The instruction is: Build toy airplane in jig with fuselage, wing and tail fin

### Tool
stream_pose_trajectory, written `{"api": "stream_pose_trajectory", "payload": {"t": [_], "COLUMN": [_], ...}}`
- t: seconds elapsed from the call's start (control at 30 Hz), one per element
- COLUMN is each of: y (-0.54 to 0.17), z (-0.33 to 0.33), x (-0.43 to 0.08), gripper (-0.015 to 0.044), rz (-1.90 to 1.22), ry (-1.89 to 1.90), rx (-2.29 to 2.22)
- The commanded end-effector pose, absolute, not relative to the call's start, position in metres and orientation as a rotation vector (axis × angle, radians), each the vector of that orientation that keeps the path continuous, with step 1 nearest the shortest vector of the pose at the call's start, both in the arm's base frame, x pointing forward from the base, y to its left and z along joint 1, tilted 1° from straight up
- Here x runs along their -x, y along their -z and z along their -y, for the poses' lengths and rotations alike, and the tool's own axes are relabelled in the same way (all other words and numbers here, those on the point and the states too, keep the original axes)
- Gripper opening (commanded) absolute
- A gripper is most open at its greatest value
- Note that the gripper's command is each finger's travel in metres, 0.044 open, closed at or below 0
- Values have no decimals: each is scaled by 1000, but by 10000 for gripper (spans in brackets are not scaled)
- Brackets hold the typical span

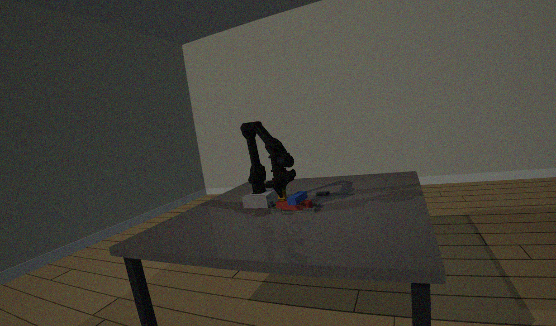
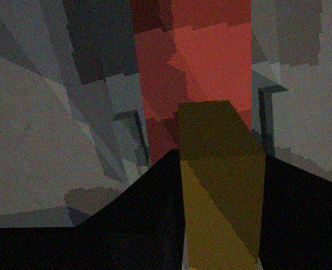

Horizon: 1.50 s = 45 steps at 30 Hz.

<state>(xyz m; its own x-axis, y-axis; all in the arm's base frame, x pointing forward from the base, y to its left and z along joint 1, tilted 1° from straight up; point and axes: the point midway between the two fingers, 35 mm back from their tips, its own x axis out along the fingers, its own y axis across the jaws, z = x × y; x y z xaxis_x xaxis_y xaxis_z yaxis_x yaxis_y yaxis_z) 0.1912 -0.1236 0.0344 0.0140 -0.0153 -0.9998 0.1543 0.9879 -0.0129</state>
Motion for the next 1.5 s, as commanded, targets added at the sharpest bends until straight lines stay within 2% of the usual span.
{"api": "stream_pose_trajectory", "payload": {"t": [0.0, 0.23, 0.4, 0.43, 0.57, 0.9, 1.13, 1.33, 1.47], "y": [-28, -28, -30, -30, -30, -30, -32, -111, -121], "z": [123, 123, 123, 123, 123, 123, 123, 123, 122], "x": [-188, -188, -190, -190, -190, -190, -190, -192, -192], "gripper": [65, 65, 32, 6, 0, 260, 260, 260, 260], "rz": [-1564, -1564, -1558, -1558, -1558, -1558, -1558, -1563, -1564], "ry": [130, 130, 130, 130, 130, 130, 130, 130, 130], "rx": [-108, -108, -113, -113, -113, -113, -113, -109, -108]}}
